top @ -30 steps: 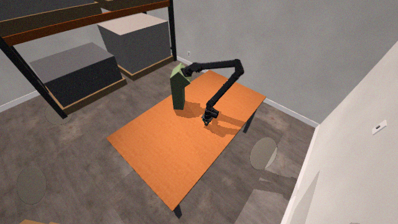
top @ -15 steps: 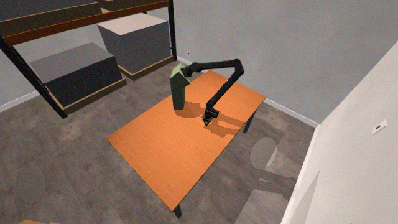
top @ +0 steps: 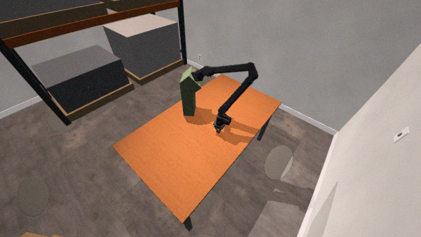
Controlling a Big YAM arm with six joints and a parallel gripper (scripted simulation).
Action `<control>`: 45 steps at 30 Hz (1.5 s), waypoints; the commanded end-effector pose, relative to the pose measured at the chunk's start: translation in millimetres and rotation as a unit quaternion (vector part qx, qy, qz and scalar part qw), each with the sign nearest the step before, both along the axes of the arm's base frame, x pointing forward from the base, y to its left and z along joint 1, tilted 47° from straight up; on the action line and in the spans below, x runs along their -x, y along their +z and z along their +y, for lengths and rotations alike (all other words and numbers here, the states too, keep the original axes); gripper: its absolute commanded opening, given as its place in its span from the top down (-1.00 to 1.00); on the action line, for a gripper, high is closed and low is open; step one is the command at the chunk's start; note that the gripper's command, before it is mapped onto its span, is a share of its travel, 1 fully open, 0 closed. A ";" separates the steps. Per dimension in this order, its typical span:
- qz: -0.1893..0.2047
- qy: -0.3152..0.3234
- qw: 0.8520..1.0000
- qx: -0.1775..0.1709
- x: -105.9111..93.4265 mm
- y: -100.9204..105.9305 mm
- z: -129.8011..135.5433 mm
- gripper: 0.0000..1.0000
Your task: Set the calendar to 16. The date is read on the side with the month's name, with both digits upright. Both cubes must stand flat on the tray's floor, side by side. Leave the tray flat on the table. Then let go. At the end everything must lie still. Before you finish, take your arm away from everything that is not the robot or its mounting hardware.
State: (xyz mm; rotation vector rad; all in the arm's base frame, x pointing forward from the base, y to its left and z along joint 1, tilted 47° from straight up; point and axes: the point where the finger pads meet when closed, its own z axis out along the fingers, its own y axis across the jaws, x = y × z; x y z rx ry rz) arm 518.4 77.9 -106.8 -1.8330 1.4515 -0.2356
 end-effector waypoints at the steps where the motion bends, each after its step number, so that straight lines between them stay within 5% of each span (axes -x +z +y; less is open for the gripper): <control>1: -0.006 0.005 1.000 -0.004 -3.2 10.4 10.5 0.44; 45: -0.004 0.007 1.000 -0.002 -3.0 9.6 10.8 0.44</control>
